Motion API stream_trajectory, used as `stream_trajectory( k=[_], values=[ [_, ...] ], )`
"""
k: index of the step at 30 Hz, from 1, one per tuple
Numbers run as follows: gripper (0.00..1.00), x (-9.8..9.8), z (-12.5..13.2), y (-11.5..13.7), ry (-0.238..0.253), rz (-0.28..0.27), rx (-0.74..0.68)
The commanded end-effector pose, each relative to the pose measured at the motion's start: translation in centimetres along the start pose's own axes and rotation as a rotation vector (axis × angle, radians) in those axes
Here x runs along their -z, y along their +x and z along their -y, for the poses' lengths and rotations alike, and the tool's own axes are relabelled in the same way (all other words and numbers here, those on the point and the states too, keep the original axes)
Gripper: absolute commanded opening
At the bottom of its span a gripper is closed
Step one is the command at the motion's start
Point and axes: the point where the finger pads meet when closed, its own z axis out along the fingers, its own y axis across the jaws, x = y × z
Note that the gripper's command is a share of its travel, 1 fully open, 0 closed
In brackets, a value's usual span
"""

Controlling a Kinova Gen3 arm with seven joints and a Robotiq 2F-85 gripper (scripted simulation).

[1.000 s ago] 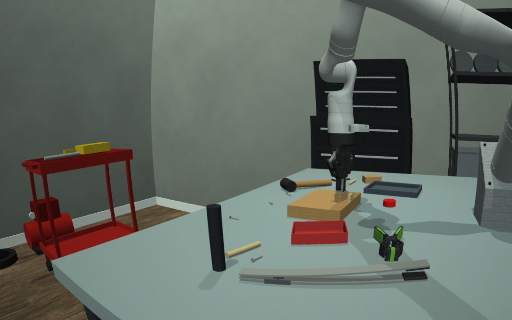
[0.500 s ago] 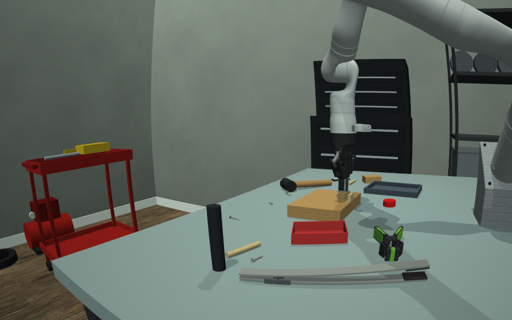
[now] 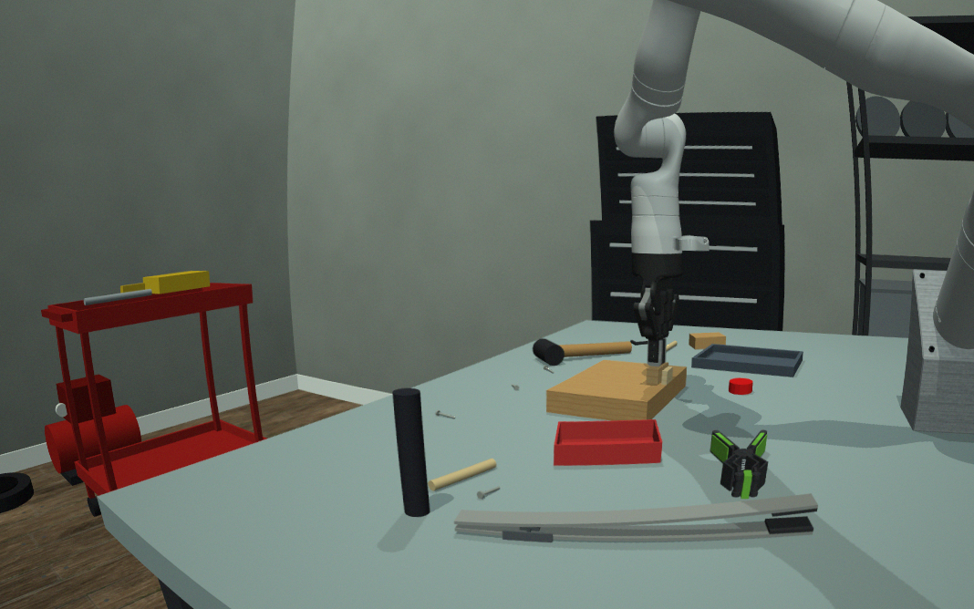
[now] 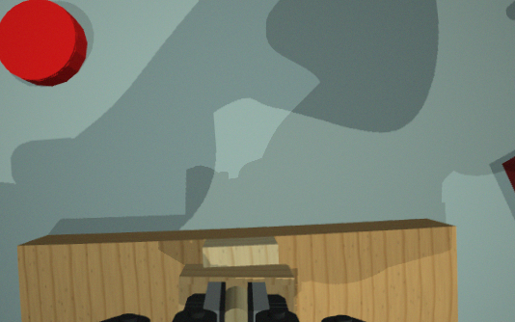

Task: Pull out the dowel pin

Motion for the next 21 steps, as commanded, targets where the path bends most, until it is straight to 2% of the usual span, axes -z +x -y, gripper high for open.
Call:
stream_trajectory(
  k=[1, 21],
  values=[
    [0.1, 0.23, 0.21, -0.14, 0.006, 0.01, 0.012],
    [0.1, 0.26, 0.37, 0.08, 0.007, 0.012, 0.05]
  ],
)
